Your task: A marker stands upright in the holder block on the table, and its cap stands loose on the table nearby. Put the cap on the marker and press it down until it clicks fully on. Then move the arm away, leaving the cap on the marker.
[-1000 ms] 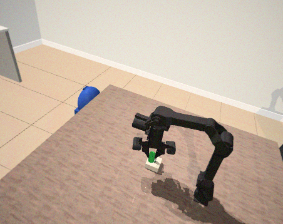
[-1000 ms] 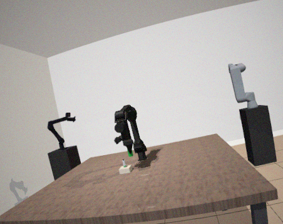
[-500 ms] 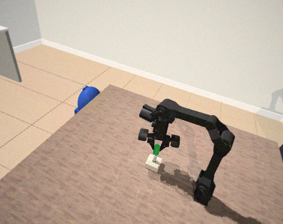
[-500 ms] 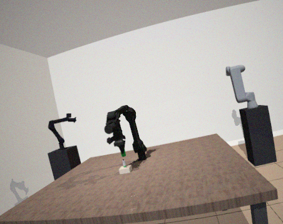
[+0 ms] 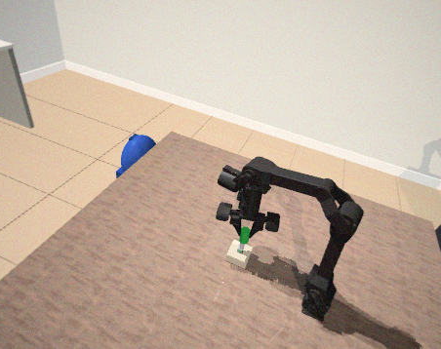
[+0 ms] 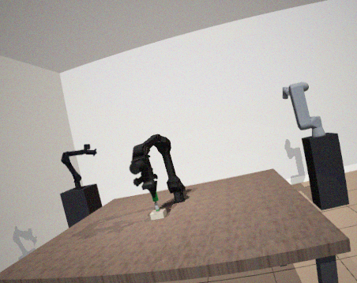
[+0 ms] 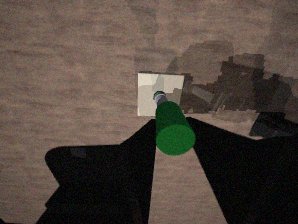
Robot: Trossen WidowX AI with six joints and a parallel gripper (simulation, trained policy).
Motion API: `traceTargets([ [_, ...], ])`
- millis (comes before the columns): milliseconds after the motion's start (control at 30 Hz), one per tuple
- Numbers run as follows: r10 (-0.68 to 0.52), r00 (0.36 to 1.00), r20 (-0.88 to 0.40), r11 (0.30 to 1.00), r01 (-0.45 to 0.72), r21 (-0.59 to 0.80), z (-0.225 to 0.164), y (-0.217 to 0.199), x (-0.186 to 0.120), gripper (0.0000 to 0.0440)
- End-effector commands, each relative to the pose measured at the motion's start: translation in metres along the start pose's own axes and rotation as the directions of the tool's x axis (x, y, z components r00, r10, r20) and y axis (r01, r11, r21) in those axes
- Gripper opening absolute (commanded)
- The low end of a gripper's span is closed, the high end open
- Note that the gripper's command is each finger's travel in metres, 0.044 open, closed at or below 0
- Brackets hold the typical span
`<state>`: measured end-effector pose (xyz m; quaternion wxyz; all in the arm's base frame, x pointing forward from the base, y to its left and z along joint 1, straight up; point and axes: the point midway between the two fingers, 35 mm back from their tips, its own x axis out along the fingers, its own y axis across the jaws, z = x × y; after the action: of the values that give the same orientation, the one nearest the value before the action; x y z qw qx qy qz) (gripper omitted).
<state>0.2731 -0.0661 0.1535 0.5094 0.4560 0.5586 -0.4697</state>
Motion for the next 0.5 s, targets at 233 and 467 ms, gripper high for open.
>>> traceTargets([
  [233, -0.030, 0.999, -0.031, 0.999, 0.029, -0.013, 0.001, 0.000, 0.027, 0.0000],
  [467, -0.046, 0.998, -0.044, 0.998, 0.044, -0.032, 0.001, 0.000, 0.047, 0.0000],
])
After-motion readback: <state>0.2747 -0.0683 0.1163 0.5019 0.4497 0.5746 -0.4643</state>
